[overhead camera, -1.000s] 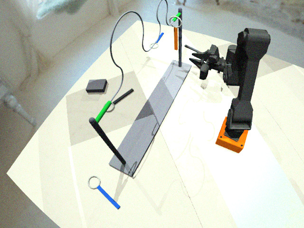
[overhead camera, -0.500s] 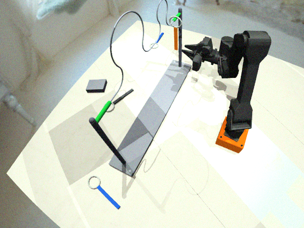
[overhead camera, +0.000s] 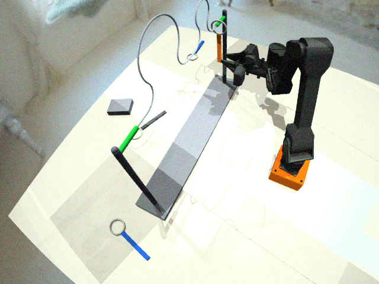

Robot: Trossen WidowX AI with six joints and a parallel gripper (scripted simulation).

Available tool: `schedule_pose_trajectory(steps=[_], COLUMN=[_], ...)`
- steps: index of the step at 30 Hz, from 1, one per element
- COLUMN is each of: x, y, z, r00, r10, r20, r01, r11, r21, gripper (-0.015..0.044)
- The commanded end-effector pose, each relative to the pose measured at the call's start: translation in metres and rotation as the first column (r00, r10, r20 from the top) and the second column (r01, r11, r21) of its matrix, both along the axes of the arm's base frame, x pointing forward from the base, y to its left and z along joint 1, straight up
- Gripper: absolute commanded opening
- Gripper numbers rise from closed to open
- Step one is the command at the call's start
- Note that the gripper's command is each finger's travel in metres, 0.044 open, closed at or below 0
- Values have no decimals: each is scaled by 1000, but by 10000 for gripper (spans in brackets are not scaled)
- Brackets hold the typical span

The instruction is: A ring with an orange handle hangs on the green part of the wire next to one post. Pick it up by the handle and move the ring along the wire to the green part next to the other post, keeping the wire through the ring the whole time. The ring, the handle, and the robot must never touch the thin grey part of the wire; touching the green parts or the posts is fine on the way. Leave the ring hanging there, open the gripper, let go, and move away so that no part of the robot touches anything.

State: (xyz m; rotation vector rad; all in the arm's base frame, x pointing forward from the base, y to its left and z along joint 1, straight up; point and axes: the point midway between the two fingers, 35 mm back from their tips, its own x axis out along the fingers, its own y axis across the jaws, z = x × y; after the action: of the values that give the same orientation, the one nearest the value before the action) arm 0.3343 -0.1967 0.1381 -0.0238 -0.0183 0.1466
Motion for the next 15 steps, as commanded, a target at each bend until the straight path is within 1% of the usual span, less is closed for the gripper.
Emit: schedule_pose_trajectory(steps=[1,15], x=[7,29], y=[-1,3], z=[1,2], r00=[1000,1000], r10=[-3,-3], r20=[1,3], r01=[3,3], r11=[1000,1000], r21=[2,3], gripper=[160,160])
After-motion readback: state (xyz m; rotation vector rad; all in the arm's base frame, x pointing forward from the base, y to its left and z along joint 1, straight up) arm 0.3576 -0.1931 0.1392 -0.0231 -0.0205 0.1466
